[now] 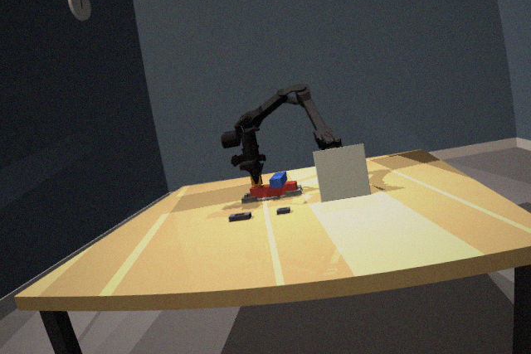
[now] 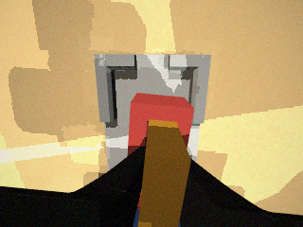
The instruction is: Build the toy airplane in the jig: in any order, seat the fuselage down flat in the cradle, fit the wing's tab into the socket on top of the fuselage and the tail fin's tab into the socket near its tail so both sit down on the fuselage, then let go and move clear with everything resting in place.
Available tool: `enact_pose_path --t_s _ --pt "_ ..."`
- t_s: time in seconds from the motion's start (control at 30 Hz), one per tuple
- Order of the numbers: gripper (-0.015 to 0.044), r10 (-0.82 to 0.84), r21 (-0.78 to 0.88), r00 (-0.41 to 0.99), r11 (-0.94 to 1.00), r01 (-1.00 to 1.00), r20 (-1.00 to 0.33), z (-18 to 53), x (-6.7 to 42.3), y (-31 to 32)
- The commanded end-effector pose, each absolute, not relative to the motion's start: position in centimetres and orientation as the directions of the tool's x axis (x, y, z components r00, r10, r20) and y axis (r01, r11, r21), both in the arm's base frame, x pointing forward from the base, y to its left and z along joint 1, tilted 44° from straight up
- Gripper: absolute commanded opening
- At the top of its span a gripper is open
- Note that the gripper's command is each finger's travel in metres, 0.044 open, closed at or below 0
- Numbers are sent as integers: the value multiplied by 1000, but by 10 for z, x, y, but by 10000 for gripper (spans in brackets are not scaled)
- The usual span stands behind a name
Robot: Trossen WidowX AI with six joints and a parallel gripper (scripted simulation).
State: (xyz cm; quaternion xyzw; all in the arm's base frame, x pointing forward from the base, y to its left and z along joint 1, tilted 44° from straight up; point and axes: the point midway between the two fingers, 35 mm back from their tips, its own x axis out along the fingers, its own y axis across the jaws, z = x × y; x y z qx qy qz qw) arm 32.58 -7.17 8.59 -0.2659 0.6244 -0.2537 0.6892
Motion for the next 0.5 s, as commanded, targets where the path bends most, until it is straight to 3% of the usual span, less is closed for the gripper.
enact_pose_path --t_s 0.0,0.1,0.43,0.47 --pt "0 -682 -683 92 730 18 -726 86 326 -71" --pt "0 -682 -683 92 730 18 -726 86 326 -71" --pt "260 -682 -683 92 730 18 -726 86 326 -71" --pt "260 -682 -683 92 730 18 -726 86 326 -71"
